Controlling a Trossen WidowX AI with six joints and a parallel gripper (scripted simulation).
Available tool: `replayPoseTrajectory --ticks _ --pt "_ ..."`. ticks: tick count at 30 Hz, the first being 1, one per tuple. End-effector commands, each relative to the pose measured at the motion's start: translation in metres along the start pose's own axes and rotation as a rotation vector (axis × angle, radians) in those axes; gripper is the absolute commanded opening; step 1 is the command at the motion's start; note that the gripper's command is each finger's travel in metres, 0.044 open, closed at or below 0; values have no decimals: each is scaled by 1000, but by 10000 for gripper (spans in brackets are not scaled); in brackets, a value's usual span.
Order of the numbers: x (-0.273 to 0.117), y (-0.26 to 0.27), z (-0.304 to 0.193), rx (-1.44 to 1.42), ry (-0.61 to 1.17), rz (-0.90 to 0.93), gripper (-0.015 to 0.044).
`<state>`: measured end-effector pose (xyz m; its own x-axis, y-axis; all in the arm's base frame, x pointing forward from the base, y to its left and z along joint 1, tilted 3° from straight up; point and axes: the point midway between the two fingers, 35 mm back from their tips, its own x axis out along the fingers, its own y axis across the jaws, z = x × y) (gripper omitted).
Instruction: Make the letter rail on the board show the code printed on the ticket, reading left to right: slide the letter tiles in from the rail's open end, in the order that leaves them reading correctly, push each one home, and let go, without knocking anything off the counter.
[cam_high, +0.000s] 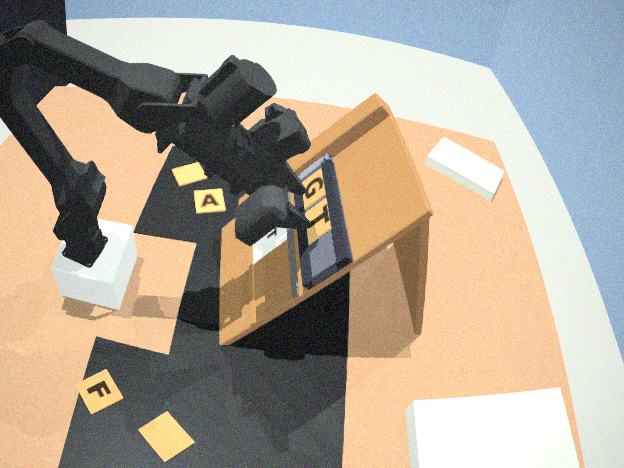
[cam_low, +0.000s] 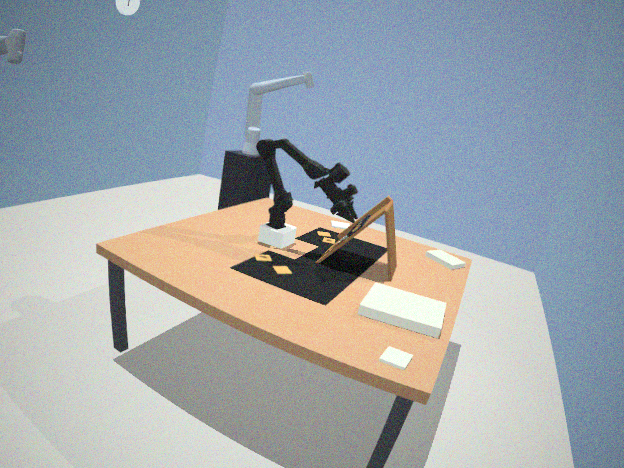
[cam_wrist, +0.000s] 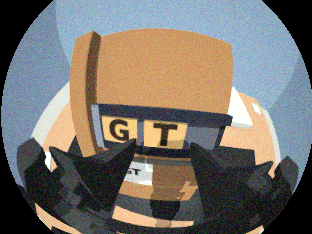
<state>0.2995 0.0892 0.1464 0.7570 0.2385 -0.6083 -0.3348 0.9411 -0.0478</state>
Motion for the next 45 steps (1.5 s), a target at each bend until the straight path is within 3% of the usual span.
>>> replayPoseTrajectory --ticks 1,40,45 --pt "-3 0 0 6 -2 -4 295" --pt "-20 -2 0 6 -1 -4 295" --pt "-17 -2 -1 5 3 -6 164"
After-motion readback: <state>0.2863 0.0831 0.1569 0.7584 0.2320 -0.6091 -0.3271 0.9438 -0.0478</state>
